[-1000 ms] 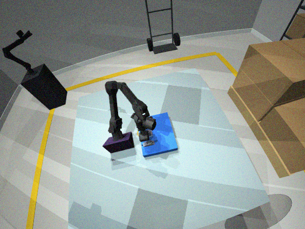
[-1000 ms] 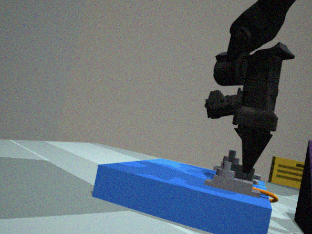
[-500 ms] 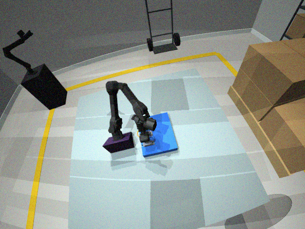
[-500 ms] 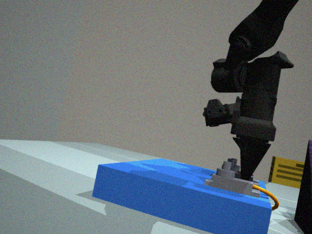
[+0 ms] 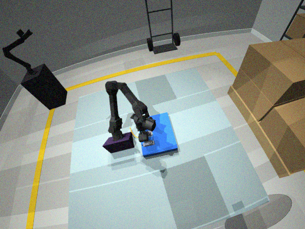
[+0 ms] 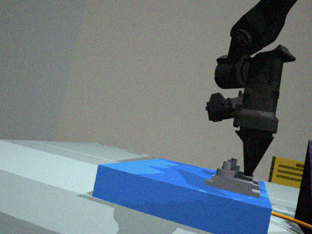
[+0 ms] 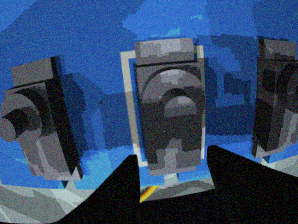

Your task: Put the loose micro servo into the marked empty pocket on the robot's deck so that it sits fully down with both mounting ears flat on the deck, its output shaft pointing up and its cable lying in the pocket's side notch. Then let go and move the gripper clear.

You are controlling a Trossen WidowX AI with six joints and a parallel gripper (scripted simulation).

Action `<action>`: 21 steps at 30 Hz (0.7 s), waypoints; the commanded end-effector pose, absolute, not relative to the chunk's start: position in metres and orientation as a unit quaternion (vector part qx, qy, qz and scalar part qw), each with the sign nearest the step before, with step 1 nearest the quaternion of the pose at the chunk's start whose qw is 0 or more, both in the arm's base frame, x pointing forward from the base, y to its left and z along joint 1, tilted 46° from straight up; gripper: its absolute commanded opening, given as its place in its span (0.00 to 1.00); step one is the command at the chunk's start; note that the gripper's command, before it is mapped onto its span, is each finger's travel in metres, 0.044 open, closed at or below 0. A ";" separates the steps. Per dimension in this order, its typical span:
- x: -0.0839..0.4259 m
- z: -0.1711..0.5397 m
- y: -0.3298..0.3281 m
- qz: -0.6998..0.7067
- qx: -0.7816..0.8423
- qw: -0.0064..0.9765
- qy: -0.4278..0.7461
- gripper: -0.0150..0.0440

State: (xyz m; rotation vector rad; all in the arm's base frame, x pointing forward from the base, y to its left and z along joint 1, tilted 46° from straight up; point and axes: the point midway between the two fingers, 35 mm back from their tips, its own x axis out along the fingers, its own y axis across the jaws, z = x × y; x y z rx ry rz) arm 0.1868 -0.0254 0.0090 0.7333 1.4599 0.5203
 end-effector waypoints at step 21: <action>0.287 0.066 -0.099 0.228 0.316 0.663 0.639 1.00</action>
